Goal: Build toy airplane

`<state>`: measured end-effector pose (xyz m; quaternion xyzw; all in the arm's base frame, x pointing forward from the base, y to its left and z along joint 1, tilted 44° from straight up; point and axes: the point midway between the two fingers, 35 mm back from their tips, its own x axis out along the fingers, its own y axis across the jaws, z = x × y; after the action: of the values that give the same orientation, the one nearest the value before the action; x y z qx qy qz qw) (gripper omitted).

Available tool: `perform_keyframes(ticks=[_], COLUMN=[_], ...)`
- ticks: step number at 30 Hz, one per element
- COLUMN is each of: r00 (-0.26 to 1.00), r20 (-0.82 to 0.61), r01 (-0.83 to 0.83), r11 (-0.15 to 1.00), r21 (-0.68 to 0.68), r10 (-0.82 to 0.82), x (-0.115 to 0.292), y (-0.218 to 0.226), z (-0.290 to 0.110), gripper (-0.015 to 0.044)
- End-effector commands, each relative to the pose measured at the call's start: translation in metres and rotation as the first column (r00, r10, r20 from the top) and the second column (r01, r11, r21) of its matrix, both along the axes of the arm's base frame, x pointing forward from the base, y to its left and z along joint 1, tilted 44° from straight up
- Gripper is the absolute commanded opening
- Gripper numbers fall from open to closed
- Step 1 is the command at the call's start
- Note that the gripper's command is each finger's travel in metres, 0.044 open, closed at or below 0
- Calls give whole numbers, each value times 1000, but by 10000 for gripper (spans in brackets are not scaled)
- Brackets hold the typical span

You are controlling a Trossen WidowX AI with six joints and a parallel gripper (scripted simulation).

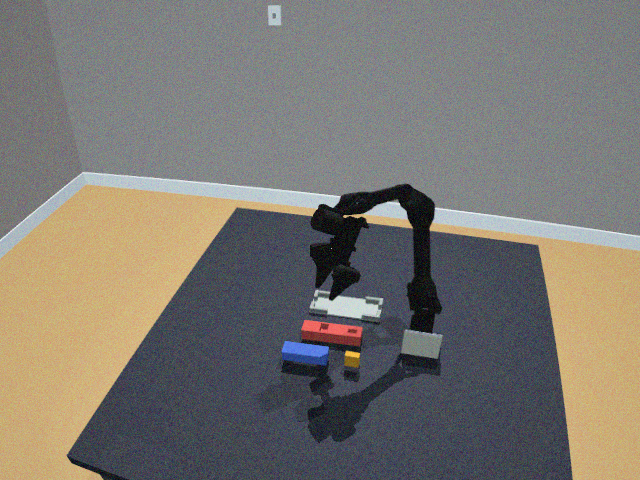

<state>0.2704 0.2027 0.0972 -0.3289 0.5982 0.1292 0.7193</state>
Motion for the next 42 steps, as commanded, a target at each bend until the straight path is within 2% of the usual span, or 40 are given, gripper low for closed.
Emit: perform_keyframes(ticks=[1, 5, 8, 14, 19, 42], r00=[957, 845, 797, 797, 797, 797], r20=[21, 136, 193, 193, 194, 195], r01=[288, 531, 598, 598, 599, 599], r11=[942, 778, 704, 704, 703, 703], r21=[-174, -336, -383, -383, -383, -383], r10=[-289, -518, -572, -572, -572, -572], x=[5, 3, 2, 2, 2, 3], y=[-52, -105, -123, -124, -158, -184], z=[-24, -38, -41, -43, -78, -105], gripper=[440, 440, 440, 440, 440, 440])
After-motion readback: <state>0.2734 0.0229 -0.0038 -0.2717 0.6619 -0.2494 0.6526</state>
